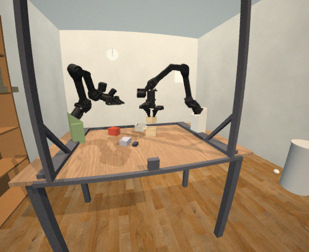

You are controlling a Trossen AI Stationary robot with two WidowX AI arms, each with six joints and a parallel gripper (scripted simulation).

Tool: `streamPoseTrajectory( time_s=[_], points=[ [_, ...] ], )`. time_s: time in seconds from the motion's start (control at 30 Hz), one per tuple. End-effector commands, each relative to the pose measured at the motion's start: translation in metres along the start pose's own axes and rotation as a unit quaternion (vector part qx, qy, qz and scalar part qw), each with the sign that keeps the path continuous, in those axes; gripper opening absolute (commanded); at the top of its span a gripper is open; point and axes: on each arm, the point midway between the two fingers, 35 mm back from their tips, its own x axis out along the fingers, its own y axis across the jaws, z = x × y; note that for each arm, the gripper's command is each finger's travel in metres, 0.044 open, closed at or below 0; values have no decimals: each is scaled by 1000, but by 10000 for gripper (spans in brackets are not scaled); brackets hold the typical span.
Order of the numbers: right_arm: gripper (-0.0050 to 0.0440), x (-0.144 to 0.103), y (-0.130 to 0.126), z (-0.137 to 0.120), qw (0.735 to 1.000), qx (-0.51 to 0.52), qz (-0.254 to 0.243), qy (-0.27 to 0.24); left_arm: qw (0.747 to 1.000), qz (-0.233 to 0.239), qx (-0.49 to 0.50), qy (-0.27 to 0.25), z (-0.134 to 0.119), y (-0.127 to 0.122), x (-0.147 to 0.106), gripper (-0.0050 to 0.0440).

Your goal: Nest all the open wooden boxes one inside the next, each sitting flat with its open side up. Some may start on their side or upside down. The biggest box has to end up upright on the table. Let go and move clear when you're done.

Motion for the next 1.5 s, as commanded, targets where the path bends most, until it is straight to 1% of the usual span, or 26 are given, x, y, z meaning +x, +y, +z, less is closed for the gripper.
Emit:
streamPoseTrajectory(
  time_s=[0.0, 0.2, 0.43, 0.5, 0.63, 0.8, 1.0, 1.07, 1.27, 1.47],
  points=[
    [251, -3, -3, 3, 998, -55, -4, -4, 1000, -1, 15, -5, 7, 1, 1, 400],
    [251, -3, -3, 3, 987, -159, -4, -4, 1000, -1, 15, -5, 7, 1, 1, 400],
    [251, -3, -3, 3, 961, -278, -4, -3, 1000, -1, 15, -5, 7, 1, 1, 400],
    [251, -3, -3, 3, 961, -278, -4, -3, 1000, -1, 15, -5, 7, 1, 1, 400],
    [251, -3, -3, 3, 939, -344, -5, -3, 1000, -1, 15, -5, 7, 1, 1, 400],
    [251, -3, -3, 3, 906, -424, -5, -3, 1000, -1, 15, -5, 7, 1, 1, 400],
    [251, -3, -3, 3, 857, -516, -5, -2, 1000, -1, 15, -5, 7, 1, 1, 400],
    [251, -3, -3, 3, 857, -516, -5, -2, 1000, -1, 15, -5, 7, 1, 1, 400],
    [251, -3, -3, 3, 799, -602, -5, -2, 1000, -1, 15, -5, 7, 1, 1, 400],
    [251, -3, -3, 3, 732, -682, -5, -1, 1000, -1, 15, -5, 7, 1, 1, 400]
  ],
)
